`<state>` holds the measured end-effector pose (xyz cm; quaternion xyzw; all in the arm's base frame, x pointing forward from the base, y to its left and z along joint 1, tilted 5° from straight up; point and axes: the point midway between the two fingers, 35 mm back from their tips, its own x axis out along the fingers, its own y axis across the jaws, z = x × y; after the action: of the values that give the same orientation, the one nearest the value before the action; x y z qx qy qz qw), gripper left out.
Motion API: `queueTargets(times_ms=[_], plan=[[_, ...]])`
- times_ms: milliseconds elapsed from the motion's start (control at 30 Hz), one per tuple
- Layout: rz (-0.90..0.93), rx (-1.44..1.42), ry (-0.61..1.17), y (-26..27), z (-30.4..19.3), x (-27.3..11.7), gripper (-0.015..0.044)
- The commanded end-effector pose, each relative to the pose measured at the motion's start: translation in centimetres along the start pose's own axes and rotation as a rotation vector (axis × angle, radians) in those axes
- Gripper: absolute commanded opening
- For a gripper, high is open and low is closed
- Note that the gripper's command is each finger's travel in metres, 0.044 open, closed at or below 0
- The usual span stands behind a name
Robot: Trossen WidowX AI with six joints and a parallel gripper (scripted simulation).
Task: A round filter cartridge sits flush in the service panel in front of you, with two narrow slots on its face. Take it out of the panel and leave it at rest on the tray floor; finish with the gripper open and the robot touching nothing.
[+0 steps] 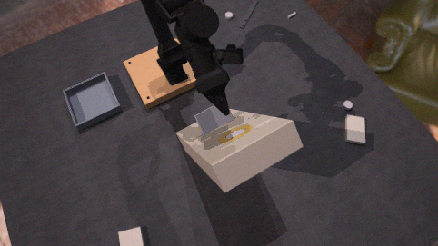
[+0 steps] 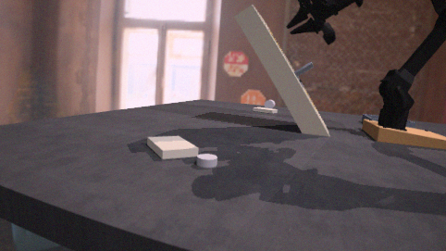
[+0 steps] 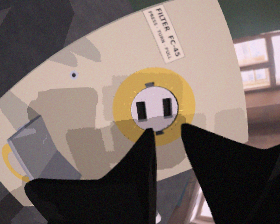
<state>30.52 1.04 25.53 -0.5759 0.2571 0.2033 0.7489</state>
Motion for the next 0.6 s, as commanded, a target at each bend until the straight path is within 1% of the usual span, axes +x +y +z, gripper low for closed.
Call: queueTargets(times_ms=[0,567], plan=[[0.003,-0.005,0.007,0.1,-0.1,0.9,0.0093],[0.001,-0.005,0.006,0.1,-0.2,3.6,0.0093]])
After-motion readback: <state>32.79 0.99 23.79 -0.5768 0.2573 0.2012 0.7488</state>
